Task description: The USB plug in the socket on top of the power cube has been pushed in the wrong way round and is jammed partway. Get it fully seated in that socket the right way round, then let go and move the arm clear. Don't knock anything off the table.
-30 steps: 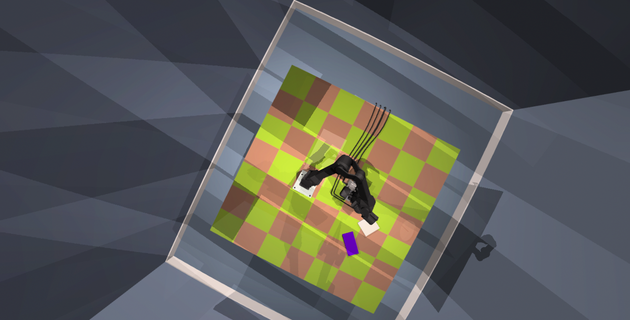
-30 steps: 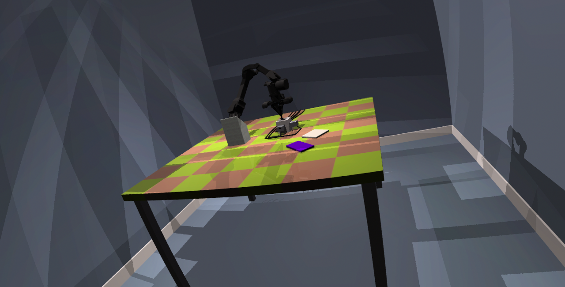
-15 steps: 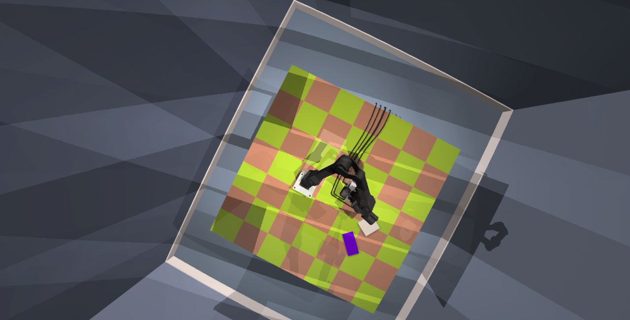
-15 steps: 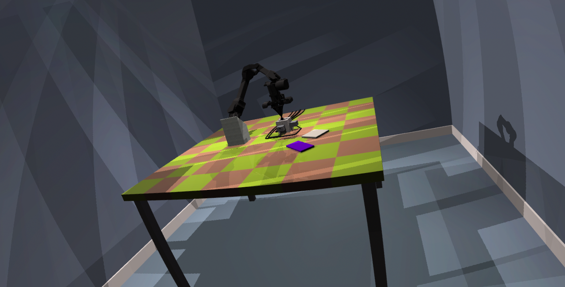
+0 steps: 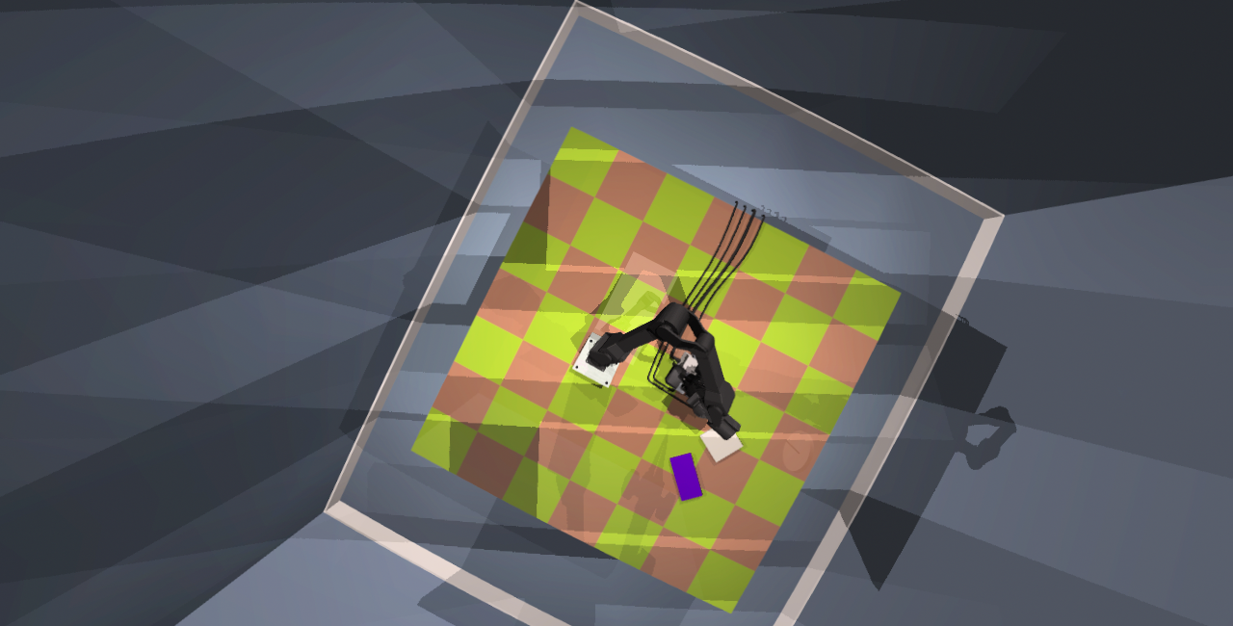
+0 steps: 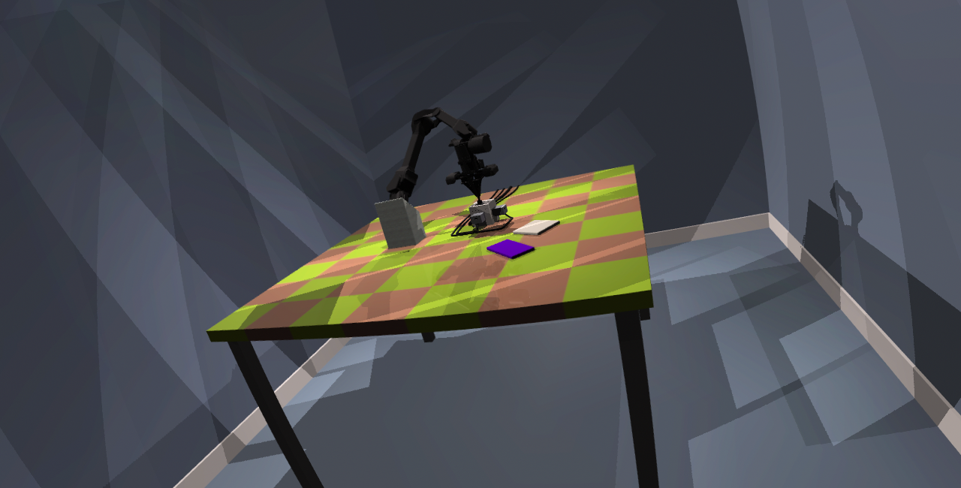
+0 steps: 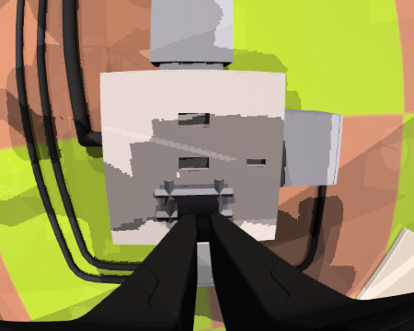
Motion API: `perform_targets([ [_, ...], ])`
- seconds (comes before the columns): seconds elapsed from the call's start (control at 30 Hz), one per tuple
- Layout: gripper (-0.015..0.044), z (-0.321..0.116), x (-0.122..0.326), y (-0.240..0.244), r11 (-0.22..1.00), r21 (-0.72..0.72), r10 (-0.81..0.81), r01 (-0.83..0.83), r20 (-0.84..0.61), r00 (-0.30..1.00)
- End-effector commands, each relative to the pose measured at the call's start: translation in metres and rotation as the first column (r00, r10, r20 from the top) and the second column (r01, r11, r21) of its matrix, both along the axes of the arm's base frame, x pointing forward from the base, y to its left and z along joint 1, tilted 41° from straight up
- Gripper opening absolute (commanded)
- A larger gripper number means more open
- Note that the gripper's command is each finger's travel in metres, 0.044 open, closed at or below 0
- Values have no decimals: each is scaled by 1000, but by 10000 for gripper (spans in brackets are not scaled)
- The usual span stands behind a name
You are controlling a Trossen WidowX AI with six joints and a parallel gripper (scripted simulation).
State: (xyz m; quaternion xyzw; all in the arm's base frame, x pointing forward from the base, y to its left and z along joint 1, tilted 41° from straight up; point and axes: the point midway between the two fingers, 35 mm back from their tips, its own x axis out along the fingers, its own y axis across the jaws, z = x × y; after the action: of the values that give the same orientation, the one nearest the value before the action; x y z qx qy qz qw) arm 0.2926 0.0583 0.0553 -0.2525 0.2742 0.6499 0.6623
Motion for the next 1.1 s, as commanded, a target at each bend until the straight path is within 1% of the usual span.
perform_targets([
  [0.0,0,-1,-1,2,1000,1,3,-3,-3,1000],
  [0.33,0,-1,-1,2,1000,1,3,-3,-3,1000],
  [0.43,79,0,0,0,1000,0,0,0,0,1000],
  [0.47,95,0,0,0,1000,0,0,0,0,1000],
  [1.07,95,0,0,0,1000,0,0,0,1,1000],
])
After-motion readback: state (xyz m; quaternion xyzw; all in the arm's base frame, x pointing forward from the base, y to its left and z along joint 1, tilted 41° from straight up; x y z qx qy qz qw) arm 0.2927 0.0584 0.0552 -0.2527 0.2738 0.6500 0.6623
